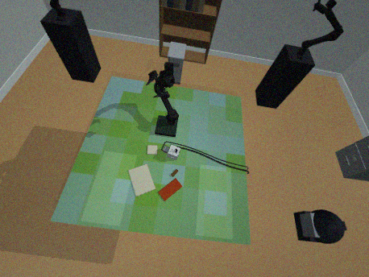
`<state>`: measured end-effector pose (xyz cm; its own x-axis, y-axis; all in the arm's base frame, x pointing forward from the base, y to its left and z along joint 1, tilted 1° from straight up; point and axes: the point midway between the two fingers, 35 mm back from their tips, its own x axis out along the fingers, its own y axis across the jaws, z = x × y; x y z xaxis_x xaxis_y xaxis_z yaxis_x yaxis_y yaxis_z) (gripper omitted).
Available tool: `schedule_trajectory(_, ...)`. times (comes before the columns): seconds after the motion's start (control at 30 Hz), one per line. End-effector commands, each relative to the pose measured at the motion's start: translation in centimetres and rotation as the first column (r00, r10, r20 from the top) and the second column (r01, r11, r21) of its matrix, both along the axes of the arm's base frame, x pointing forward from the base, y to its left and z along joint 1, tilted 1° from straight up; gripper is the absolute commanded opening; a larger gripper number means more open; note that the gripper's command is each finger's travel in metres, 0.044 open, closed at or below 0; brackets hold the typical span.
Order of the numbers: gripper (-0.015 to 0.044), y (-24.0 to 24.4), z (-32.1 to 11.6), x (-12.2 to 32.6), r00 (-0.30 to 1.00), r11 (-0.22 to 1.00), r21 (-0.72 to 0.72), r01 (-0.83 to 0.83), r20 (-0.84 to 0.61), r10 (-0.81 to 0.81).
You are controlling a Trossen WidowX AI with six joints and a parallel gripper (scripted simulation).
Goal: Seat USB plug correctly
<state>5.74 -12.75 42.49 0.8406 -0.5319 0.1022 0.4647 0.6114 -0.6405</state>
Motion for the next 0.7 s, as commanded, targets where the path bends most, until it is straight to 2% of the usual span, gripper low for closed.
schedule_trajectory(0.0,0.0426,0.2,0.0,0.2,1.000,1.000,-0.008,-0.004,-0.008,0.004)
schedule_trajectory(0.17,0.0440,5.4,-0.3,6.1,0.967,0.975,-0.170,-0.143,-0.236,0.101)
schedule_trajectory(0.33,0.0440,10.5,-3.5,12.5,0.834,0.910,-0.240,-0.337,-0.525,0.171)
schedule_trajectory(0.5,0.0440,14.3,-8.9,17.6,0.604,0.845,-0.158,-0.511,-0.766,0.222)
schedule_trajectory(0.67,0.0440,16.2,-13.0,20.0,0.430,0.819,-0.030,-0.573,-0.862,0.268)
